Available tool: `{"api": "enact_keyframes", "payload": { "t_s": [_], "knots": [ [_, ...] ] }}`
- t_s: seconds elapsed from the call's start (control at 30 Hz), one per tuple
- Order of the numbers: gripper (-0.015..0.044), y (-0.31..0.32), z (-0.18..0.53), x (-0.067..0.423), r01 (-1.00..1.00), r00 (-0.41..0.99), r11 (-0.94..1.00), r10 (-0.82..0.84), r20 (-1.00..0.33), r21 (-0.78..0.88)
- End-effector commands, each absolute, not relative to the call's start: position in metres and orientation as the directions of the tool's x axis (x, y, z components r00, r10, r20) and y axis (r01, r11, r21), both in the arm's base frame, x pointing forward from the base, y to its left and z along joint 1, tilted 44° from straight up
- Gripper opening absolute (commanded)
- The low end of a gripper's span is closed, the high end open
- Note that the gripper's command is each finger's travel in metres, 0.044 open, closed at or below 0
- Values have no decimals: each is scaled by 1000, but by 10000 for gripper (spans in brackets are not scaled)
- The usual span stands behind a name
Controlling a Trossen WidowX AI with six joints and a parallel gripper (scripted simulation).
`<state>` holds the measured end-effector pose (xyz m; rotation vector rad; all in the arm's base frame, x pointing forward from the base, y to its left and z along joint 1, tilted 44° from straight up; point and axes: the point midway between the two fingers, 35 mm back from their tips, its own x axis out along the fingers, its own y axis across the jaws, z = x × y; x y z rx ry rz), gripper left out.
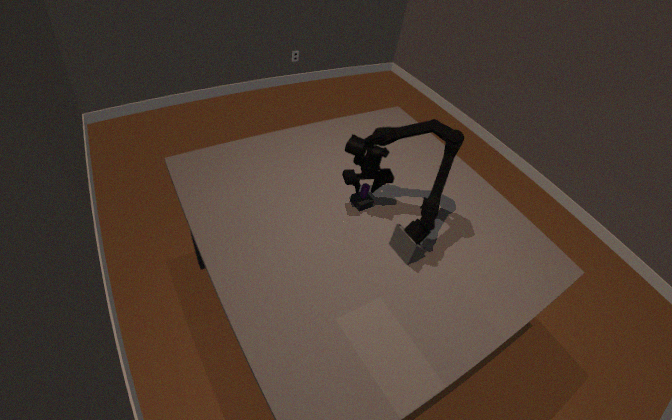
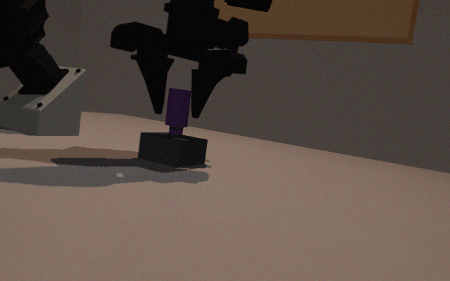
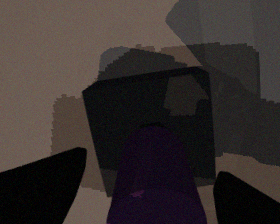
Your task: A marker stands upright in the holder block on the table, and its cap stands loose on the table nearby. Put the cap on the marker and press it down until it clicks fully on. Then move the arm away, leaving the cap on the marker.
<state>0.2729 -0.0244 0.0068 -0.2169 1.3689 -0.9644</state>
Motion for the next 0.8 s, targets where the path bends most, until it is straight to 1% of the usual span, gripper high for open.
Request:
{"api": "enact_keyframes", "payload": {
  "t_s": [0.0,0.07,0.17,0.33,0.47,0.53,0.63,0.67,0.77],
  "knots": [
    [394,-24,7,273,451,-99,617,-684,-723,-645],
    [440,-24,7,273,451,-99,617,-684,-723,-645],
    [440,-18,13,275,451,-99,618,-683,-724,-644],
    [440,26,59,280,450,-100,619,-682,-725,-644],
    [440,28,60,280,450,-100,619,-682,-725,-644],
    [388,26,59,280,401,-99,639,-682,-724,-657],
    [309,22,55,279,191,-98,699,-686,-721,-690],
    [282,21,55,279,151,-97,706,-686,-721,-692],
    [204,21,55,279,137,-97,708,-686,-721,-693]
  ]
}}
